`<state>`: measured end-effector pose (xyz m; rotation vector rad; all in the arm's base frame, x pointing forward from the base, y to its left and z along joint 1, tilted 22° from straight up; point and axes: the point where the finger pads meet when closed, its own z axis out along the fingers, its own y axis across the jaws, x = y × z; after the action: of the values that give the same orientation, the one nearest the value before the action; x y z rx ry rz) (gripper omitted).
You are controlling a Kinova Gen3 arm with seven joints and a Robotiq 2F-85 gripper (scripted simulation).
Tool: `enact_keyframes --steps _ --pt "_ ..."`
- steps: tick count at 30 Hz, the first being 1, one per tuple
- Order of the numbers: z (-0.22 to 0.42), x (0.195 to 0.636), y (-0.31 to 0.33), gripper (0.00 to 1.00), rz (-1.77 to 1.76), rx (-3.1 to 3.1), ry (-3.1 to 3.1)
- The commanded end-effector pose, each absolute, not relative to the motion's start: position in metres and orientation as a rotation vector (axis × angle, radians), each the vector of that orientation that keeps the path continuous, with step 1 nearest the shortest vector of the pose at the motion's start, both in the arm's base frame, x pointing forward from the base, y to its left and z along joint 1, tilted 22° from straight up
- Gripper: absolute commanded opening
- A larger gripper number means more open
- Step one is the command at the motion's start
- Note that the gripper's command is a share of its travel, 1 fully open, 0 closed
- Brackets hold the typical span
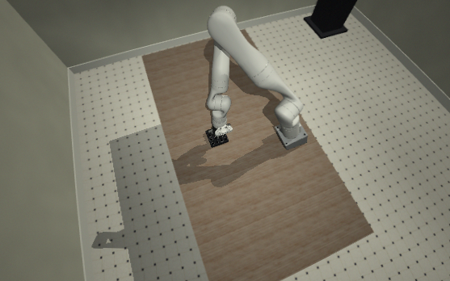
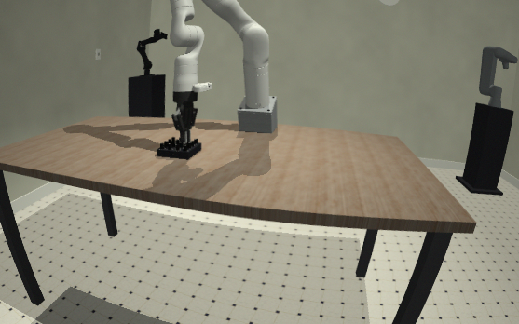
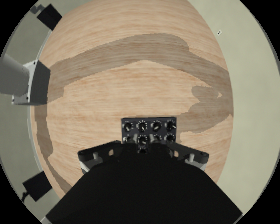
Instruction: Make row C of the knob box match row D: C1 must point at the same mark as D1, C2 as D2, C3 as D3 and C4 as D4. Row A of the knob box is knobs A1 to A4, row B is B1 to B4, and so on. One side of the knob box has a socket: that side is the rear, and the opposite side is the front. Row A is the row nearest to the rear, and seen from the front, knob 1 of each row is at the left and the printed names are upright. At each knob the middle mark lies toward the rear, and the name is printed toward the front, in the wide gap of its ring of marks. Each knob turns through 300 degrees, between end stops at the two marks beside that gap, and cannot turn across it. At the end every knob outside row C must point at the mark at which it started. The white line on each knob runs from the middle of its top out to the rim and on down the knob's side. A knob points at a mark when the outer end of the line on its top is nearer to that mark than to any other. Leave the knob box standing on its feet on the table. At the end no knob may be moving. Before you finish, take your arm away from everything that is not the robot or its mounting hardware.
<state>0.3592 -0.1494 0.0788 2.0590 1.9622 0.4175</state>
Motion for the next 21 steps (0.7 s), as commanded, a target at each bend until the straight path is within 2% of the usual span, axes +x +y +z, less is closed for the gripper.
enact_keyframes --steps 1,3,4,21 --pt "0.0773 0.3572 -0.152 0.19 0.404 2.062 1.959" --pt "0.0773 0.3572 -0.152 0.19 0.404 2.062 1.959" --pt "0.0773 0.3572 -0.152 0.08 0.404 2.062 1.959" --pt "0.0773 0.3572 -0.152 0.08 0.404 2.062 1.959"
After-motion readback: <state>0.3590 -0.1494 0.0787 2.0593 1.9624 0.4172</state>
